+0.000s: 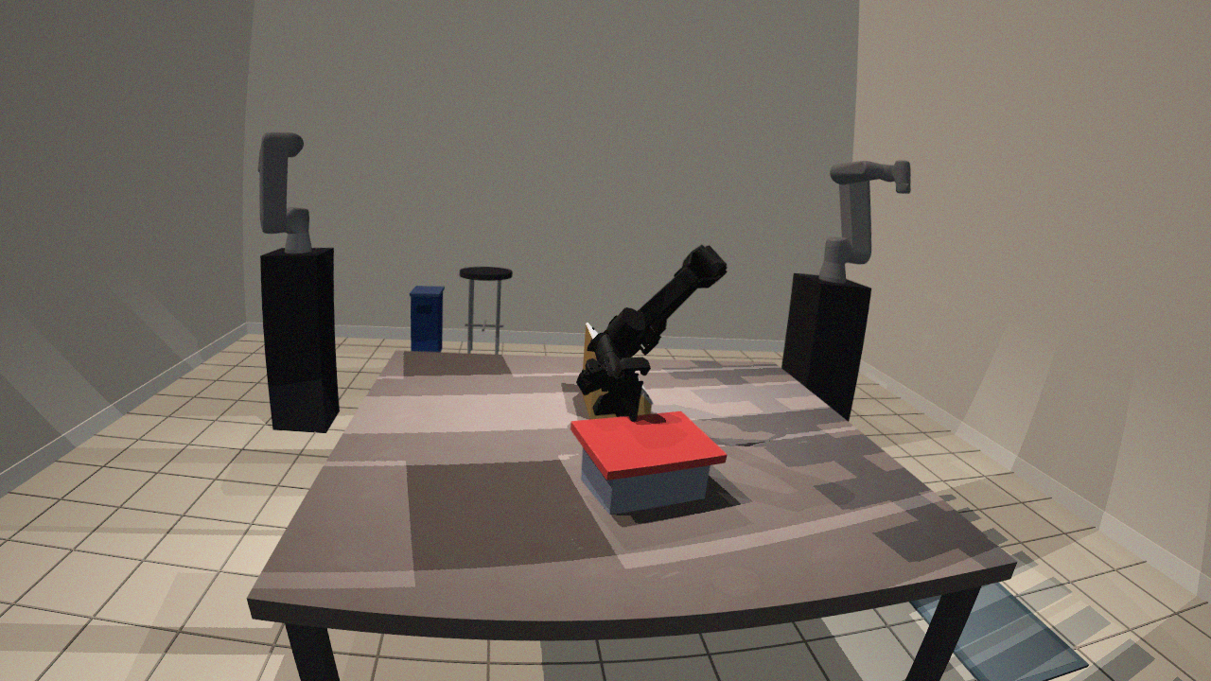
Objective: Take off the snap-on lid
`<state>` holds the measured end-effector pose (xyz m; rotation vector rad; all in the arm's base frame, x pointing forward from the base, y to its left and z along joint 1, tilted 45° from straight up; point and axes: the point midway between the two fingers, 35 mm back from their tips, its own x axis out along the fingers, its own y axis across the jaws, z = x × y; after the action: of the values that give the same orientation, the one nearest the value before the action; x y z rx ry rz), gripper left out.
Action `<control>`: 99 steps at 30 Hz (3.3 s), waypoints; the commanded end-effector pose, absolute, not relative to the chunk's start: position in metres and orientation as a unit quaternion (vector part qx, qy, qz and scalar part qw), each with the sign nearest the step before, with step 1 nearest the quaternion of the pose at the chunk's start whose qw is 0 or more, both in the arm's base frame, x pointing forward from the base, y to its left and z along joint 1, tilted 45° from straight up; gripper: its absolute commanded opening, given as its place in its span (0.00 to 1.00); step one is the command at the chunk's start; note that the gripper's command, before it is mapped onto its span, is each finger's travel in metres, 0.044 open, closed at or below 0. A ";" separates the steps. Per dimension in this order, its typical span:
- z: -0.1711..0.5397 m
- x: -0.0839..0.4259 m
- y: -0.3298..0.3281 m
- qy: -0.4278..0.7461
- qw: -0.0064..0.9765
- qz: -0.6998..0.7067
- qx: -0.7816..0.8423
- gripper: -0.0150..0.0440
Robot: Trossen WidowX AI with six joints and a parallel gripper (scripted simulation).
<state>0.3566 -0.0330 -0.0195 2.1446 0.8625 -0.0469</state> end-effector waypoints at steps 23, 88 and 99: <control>-0.019 0.360 -0.032 0.342 0.402 -0.019 0.849 0.25; -0.011 0.363 -0.039 0.340 0.404 -0.019 0.849 0.25; 0.000 0.364 -0.049 0.340 0.404 -0.019 0.849 0.25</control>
<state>0.3617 -0.0433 -0.0065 2.1494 0.8694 -0.0568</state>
